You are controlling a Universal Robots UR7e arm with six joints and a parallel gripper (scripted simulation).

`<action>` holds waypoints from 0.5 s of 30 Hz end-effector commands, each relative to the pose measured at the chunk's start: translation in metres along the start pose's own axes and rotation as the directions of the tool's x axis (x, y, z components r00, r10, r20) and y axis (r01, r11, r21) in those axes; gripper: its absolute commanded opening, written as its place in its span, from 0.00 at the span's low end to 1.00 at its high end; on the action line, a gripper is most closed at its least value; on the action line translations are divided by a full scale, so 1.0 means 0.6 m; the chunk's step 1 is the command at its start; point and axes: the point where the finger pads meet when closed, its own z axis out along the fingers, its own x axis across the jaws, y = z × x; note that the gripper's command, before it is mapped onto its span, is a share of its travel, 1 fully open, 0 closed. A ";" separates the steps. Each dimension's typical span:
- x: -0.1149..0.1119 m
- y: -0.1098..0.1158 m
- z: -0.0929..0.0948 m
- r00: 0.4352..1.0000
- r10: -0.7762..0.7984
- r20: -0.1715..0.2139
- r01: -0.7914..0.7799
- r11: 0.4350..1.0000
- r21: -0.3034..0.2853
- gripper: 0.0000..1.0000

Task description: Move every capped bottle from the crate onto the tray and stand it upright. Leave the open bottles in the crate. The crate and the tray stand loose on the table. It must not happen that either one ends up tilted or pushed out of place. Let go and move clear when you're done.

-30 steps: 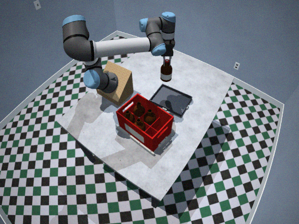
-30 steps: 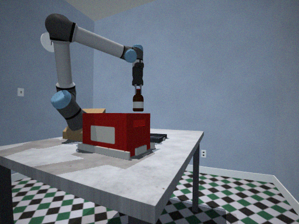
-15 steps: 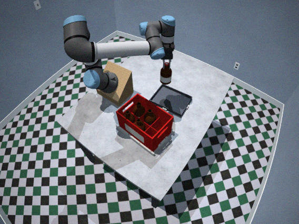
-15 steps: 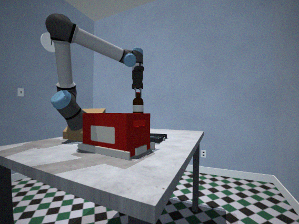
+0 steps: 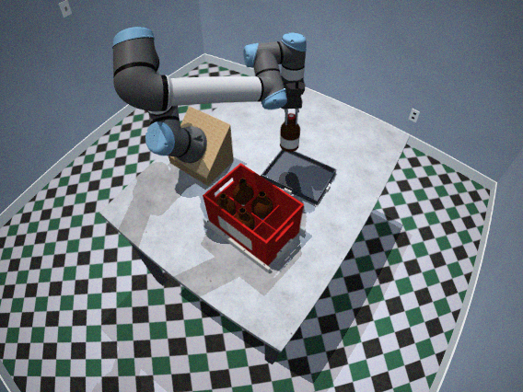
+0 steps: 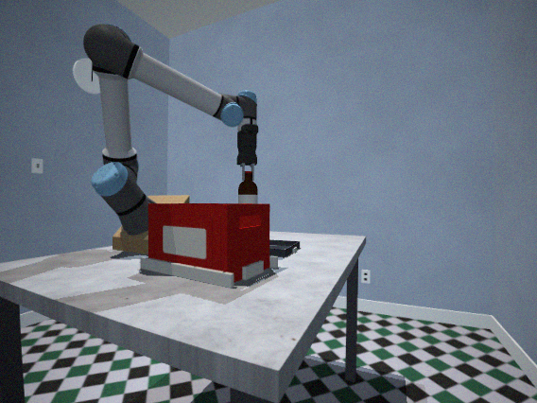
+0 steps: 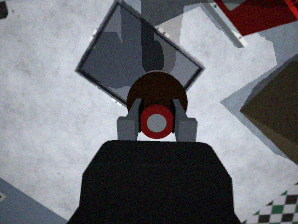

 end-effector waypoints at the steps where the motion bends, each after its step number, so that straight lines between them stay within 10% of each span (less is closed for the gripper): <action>1: -0.001 0.000 0.015 1.000 0.000 0.002 0.000 1.000 0.000 0.00; 15: -0.001 0.000 0.048 1.000 0.000 0.002 0.000 1.000 0.000 0.00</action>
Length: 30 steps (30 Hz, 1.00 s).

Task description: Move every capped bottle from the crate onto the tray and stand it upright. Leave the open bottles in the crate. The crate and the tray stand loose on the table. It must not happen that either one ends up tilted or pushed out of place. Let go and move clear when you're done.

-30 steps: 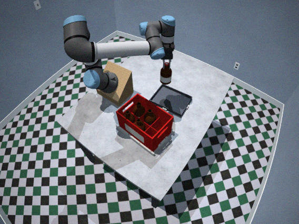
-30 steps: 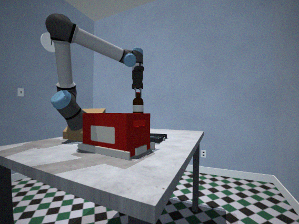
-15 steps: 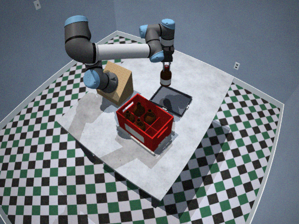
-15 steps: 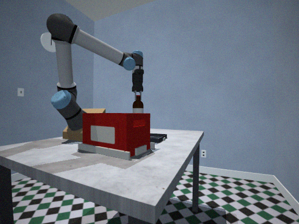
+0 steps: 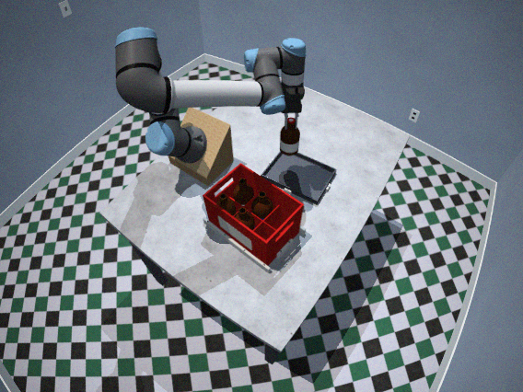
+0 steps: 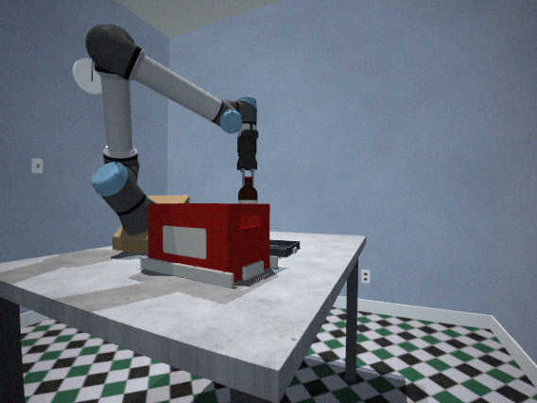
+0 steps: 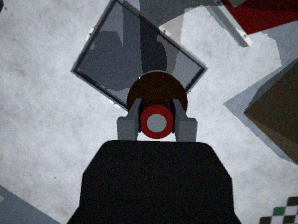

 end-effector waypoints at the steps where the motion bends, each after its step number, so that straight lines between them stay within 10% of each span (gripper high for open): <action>1: -0.001 0.000 0.018 1.000 0.000 0.002 0.000 1.000 0.000 0.00; 30: -0.001 0.000 0.081 1.000 0.000 0.002 0.000 1.000 0.000 0.00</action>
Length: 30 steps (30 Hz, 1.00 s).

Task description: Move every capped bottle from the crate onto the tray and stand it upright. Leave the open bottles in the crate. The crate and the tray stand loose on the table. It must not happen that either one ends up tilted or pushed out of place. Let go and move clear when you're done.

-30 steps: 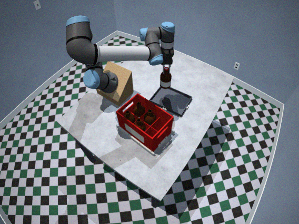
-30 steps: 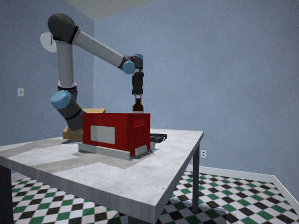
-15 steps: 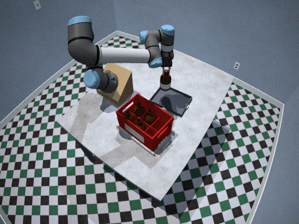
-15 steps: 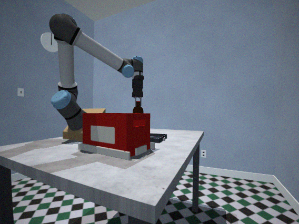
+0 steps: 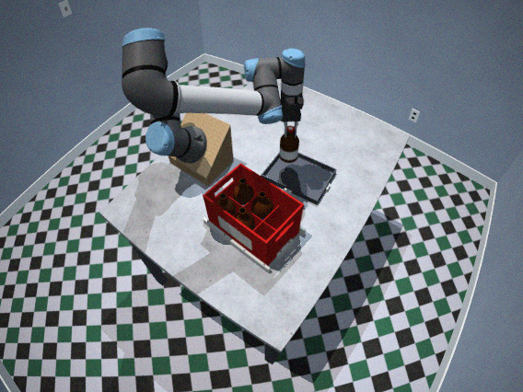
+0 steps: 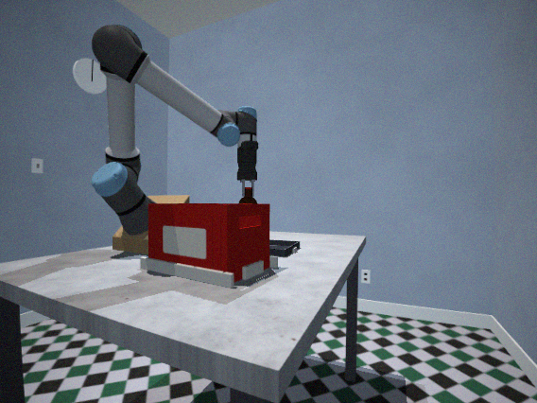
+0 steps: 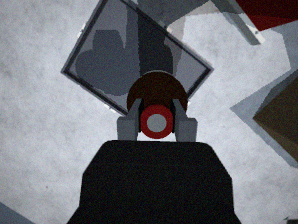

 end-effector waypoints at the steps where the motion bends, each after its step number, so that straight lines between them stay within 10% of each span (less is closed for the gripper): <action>1: -0.001 0.000 0.017 1.000 0.000 0.002 0.000 1.000 0.000 0.00; 30: -0.001 0.000 0.072 1.000 0.000 0.002 0.000 1.000 0.000 0.00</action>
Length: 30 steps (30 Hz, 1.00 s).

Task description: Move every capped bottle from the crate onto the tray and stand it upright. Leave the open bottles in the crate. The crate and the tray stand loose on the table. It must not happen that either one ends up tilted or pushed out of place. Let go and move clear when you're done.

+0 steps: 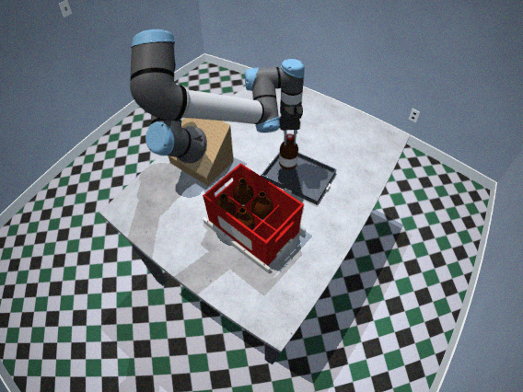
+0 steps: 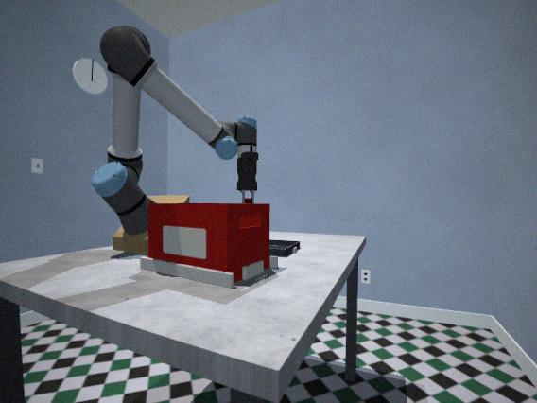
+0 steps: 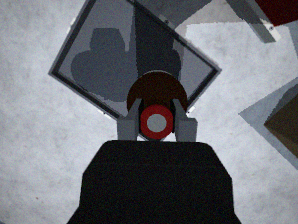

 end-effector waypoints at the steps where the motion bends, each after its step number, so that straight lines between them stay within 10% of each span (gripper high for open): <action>1: -0.001 0.000 0.006 1.000 0.000 0.002 0.000 1.000 0.000 0.00; 30: -0.001 0.000 0.025 1.000 0.000 0.002 0.000 1.000 0.000 0.00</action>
